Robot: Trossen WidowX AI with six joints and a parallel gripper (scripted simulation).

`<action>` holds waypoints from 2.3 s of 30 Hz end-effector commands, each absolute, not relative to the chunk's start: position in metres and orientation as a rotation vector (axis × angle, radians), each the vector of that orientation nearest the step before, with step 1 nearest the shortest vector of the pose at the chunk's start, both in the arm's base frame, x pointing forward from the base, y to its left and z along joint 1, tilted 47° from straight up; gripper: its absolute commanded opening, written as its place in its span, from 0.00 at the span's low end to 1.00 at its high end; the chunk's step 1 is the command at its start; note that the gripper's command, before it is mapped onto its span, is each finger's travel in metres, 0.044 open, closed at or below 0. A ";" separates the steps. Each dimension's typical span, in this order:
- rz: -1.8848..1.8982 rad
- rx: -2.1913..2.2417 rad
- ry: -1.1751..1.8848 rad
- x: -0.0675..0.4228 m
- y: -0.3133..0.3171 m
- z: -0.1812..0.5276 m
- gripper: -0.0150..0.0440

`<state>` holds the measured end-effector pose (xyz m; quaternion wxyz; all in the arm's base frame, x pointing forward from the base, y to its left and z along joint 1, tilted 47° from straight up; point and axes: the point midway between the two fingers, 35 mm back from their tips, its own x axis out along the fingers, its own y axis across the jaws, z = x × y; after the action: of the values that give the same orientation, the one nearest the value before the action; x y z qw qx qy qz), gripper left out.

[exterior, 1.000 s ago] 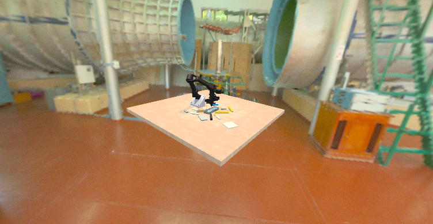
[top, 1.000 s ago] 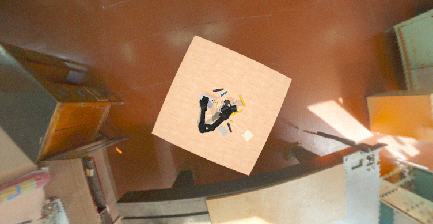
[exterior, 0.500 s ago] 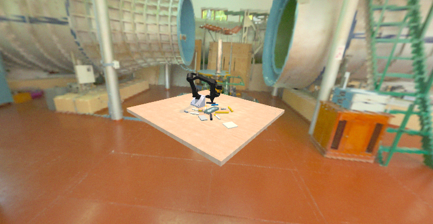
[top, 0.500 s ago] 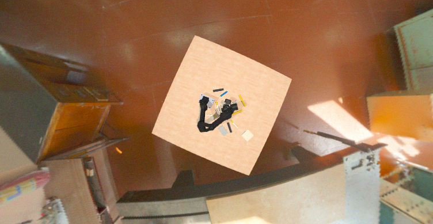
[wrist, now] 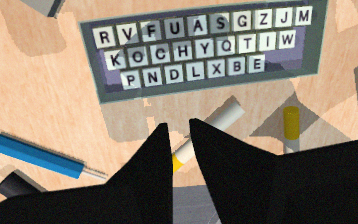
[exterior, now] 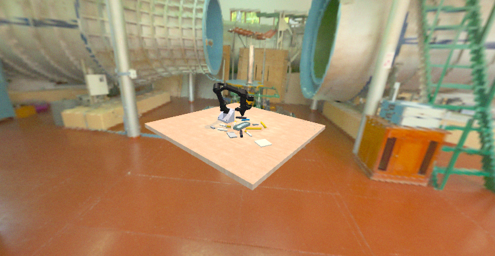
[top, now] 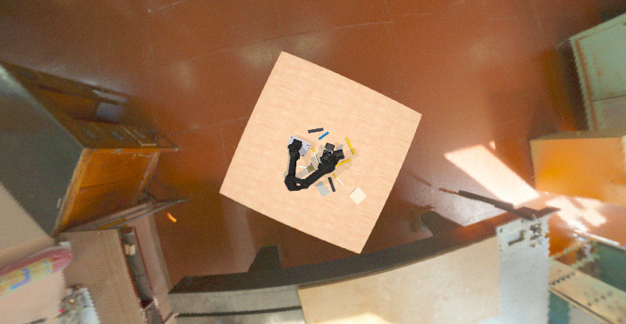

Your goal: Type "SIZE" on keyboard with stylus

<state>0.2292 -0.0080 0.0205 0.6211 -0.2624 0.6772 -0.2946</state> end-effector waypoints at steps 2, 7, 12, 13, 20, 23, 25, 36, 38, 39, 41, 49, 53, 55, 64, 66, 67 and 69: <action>-0.677 -0.603 1.556 0.229 -0.008 0.020 0.25; -0.677 -0.603 1.556 0.229 -0.008 0.020 0.25; -0.677 -0.603 1.556 0.229 -0.008 0.020 0.30; -0.677 -0.603 1.556 0.229 -0.008 0.020 0.34; -0.520 -0.841 1.777 0.224 0.025 -0.015 0.51; -0.439 -0.972 1.892 0.216 0.041 -0.035 0.51; -0.388 -1.059 1.967 0.209 0.050 -0.049 0.51; -0.214 -1.417 2.273 0.171 0.075 -0.105 0.51; -0.214 -1.417 2.273 0.171 0.074 -0.105 0.51; -0.214 -1.417 2.273 0.170 0.074 -0.104 0.51; -0.214 -1.417 2.273 0.170 0.074 -0.105 0.51; -0.215 -1.417 2.273 0.169 0.069 -0.109 0.51; -0.215 -1.417 2.273 0.169 0.067 -0.111 0.51; -0.215 -1.417 2.273 0.169 0.065 -0.113 0.51; -0.215 -1.417 2.273 0.167 0.060 -0.117 0.51; -0.215 -1.417 2.273 0.167 0.059 -0.118 0.51; -0.215 -1.417 2.273 0.167 0.059 -0.119 0.51; -0.216 -1.417 2.273 0.166 0.058 -0.120 0.51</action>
<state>0.1670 0.0600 -0.1177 0.2271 -0.5117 0.8248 -0.0797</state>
